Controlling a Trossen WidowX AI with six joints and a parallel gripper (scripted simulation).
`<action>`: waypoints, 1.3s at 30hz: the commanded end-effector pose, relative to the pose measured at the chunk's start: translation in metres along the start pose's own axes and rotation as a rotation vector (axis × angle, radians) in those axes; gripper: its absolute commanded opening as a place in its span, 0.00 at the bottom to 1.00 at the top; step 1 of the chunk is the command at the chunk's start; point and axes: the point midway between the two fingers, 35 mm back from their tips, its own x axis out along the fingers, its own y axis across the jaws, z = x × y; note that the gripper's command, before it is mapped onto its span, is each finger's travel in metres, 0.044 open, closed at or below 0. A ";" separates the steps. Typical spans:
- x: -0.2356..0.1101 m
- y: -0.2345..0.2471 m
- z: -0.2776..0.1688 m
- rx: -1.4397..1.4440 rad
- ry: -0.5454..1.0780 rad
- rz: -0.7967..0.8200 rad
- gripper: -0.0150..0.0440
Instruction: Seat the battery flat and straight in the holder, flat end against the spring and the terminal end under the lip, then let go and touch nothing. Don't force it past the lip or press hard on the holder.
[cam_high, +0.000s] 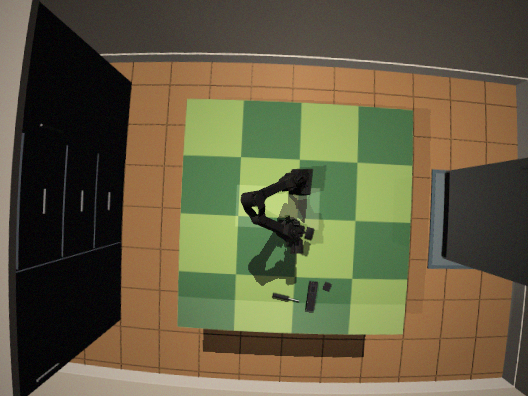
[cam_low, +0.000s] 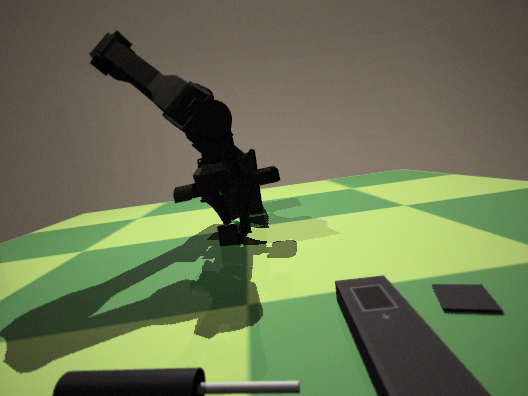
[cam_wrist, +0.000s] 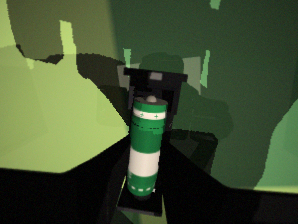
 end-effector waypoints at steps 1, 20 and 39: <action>0.002 -0.002 -0.002 -0.003 0.034 -0.001 0.38; 0.002 -0.002 0.012 -0.002 0.033 0.003 0.38; 0.002 -0.002 0.014 0.000 0.029 0.003 0.56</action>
